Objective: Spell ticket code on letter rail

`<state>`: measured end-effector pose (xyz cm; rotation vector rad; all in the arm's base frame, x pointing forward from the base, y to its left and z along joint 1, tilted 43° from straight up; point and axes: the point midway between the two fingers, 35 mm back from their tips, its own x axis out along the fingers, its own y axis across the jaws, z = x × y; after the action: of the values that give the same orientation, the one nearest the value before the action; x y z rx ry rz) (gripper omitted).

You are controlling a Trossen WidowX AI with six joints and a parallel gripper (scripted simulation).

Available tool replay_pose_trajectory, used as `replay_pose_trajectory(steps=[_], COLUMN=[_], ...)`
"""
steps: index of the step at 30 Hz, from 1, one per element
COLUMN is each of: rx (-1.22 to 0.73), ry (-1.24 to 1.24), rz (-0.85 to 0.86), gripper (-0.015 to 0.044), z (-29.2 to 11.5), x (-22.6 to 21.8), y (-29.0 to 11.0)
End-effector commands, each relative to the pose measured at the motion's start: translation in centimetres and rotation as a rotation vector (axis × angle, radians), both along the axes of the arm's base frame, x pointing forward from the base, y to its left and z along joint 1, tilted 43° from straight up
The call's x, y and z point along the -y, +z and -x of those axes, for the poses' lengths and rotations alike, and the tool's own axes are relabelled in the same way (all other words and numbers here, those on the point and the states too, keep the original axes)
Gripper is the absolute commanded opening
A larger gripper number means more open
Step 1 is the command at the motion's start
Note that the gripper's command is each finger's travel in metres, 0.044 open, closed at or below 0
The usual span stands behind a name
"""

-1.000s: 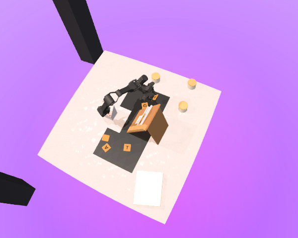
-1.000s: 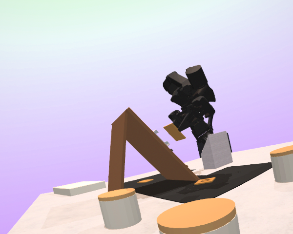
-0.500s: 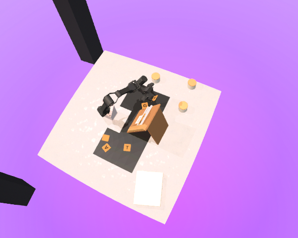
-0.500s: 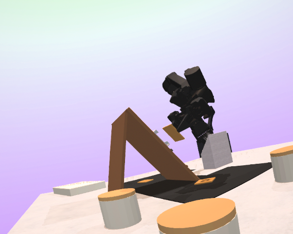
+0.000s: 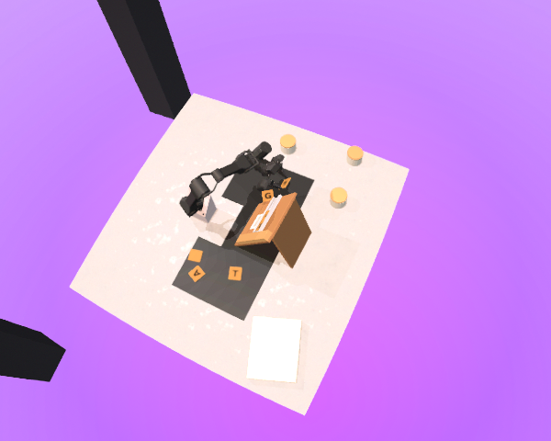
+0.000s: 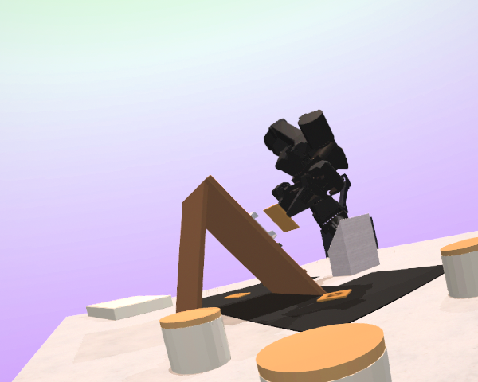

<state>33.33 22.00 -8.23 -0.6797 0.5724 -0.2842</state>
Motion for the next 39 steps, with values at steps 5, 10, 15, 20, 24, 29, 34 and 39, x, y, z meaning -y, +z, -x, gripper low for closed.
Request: replay_pose_trajectory(steps=[5, 10, 15, 20, 24, 29, 34, 39], rx=[-0.006, -0.006, -0.006, -0.006, -0.006, -0.006, -0.006, -0.006], ry=[0.002, 0.002, 0.002, 0.002, 0.002, 0.002, 0.002, 0.002], rz=[0.002, 0.003, 0.003, 0.003, 0.003, 0.003, 0.004, 0.004], gripper=[0.0, 0.0, 0.0, 0.0, 0.0, 0.0, 0.0, 0.0], z=[0.1, 0.1, 0.1, 0.1, 0.1, 0.1, 0.2, 0.2], x=[0.4, 0.6, 0.7, 0.9, 1.1, 1.3, 1.5, 1.7], y=[0.2, 0.4, 0.5, 0.7, 0.8, 1.0, 1.1, 1.3])
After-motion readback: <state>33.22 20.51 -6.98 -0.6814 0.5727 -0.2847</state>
